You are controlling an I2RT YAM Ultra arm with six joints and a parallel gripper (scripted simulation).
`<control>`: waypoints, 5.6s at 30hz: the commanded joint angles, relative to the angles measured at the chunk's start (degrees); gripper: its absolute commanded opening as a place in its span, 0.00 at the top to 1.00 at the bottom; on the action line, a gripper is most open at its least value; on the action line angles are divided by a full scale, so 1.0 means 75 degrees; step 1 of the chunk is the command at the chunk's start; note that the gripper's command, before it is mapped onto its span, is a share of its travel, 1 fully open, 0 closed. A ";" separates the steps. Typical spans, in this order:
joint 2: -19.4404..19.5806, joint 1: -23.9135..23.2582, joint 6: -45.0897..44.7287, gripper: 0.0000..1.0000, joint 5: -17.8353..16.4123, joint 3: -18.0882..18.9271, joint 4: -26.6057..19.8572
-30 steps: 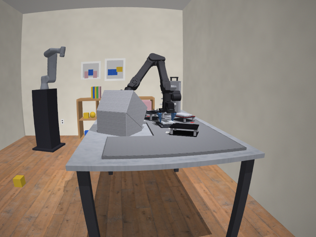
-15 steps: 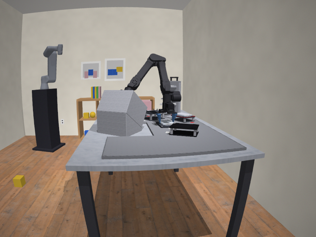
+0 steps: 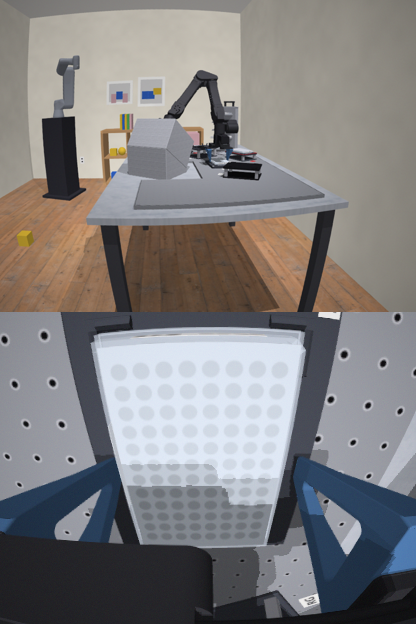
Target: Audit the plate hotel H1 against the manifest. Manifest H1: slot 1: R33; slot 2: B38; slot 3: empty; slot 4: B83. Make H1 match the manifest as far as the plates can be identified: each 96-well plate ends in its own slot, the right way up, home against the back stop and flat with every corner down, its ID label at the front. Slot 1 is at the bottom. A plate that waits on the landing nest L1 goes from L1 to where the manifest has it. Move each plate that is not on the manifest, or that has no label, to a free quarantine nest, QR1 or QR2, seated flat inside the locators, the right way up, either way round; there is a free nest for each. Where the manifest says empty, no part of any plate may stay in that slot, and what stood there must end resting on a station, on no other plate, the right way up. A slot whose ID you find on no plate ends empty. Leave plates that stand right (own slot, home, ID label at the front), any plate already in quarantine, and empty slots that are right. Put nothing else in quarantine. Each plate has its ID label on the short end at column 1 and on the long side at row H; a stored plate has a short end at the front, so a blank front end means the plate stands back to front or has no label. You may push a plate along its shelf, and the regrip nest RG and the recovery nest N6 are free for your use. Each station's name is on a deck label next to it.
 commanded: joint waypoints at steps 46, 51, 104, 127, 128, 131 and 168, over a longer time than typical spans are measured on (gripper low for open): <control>-0.1903 -0.1048 -0.3915 0.00 -0.0252 0.0176 -0.2468; -0.1903 -0.1048 -0.4679 0.00 -0.0252 0.0176 -0.2466; -0.1903 -0.1048 -1.1682 0.00 -0.0255 0.0177 -0.2448; -0.1903 -0.1048 -1.4738 0.00 -0.0257 0.0177 -0.2447; -0.1903 -0.1048 -1.4891 0.00 -0.0257 0.0177 -0.2447; -0.1903 -0.1048 -1.5349 0.00 -0.0257 0.0177 -0.2447; -0.1903 -0.1048 -2.1512 0.00 -0.0259 0.0175 -0.2449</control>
